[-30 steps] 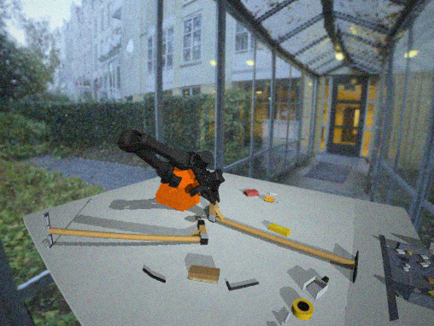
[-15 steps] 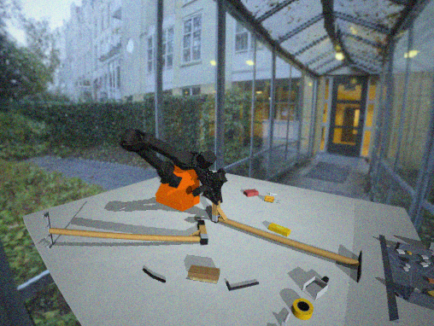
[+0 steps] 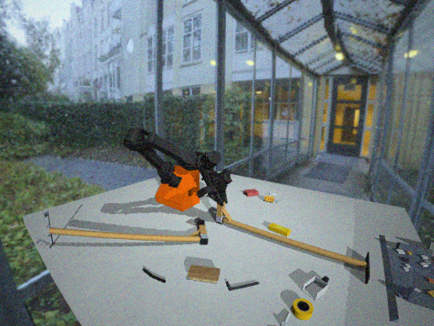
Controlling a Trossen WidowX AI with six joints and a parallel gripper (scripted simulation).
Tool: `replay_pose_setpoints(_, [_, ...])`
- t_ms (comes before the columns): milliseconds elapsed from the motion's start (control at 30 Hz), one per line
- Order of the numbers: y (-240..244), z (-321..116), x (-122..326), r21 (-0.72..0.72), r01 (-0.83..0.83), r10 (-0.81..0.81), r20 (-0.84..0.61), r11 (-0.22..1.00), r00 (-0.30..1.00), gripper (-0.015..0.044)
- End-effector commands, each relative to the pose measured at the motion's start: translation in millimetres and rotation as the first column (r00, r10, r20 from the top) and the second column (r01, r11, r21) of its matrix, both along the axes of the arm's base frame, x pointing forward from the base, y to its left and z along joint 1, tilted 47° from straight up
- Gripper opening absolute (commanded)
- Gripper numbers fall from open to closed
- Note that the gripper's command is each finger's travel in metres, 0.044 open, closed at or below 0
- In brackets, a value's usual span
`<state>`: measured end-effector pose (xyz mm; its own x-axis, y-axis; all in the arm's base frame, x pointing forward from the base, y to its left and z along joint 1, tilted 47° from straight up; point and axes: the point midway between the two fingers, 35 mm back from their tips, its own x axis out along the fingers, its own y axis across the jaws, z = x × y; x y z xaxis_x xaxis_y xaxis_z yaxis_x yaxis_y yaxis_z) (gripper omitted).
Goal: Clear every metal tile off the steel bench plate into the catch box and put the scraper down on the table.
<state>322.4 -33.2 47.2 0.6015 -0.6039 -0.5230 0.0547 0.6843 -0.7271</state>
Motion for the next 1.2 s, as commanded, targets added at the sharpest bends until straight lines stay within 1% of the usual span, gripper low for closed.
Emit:
replay_pose_setpoints(0, [3, 4, 10, 0.004, -0.008, 0.008, 0.013, 1.0, 1.0, 0.0])
replay_pose_setpoints(1167, [-1, 4, 68, 0.003, -0.014, 0.014, 0.014, 1.0, 1.0, 0.0])
